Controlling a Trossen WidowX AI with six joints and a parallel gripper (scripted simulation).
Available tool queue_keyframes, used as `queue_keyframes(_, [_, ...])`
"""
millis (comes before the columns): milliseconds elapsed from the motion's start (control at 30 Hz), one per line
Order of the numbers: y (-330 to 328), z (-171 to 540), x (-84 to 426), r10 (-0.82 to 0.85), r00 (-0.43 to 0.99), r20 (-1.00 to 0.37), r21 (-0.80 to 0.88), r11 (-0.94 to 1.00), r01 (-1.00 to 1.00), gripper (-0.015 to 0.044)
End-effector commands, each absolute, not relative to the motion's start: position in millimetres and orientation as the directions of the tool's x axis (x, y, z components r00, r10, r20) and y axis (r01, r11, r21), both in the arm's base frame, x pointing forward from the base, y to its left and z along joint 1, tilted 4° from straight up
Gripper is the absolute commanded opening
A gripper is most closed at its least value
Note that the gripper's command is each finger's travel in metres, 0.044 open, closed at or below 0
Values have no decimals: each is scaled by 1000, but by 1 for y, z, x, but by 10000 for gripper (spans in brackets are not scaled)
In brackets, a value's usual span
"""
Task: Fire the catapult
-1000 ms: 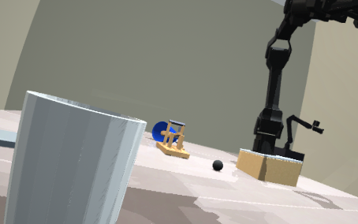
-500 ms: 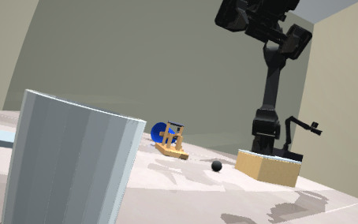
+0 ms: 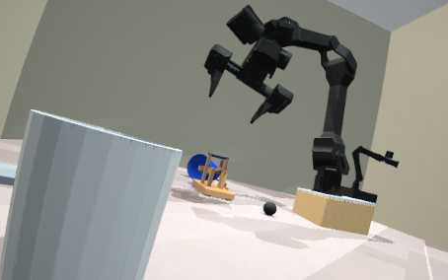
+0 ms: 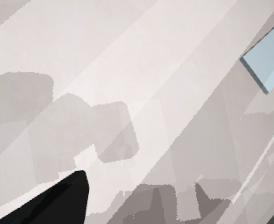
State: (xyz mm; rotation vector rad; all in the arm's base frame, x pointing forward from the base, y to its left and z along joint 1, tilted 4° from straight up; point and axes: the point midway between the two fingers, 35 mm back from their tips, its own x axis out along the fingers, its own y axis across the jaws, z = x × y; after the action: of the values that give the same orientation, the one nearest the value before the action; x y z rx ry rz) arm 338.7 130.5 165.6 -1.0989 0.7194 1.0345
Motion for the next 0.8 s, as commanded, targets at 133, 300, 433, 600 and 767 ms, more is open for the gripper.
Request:
queue_keyframes(133, [24, 131, 325, 81, 262, -962, -263, -8, -965, 440])
queue_keyframes(300, [-38, 117, 299, -20, 143, -989, -142, -74, -987, 440])
queue_keyframes(433, [-61, 112, 292, -54, 75, -996, -69, -104, -992, 440])
queue_keyframes(600, [-62, 109, 293, -54, 75, -996, -69, -104, -992, 440])
queue_keyframes(767, [-65, 65, 295, -54, 75, -996, -69, -104, -992, 440])
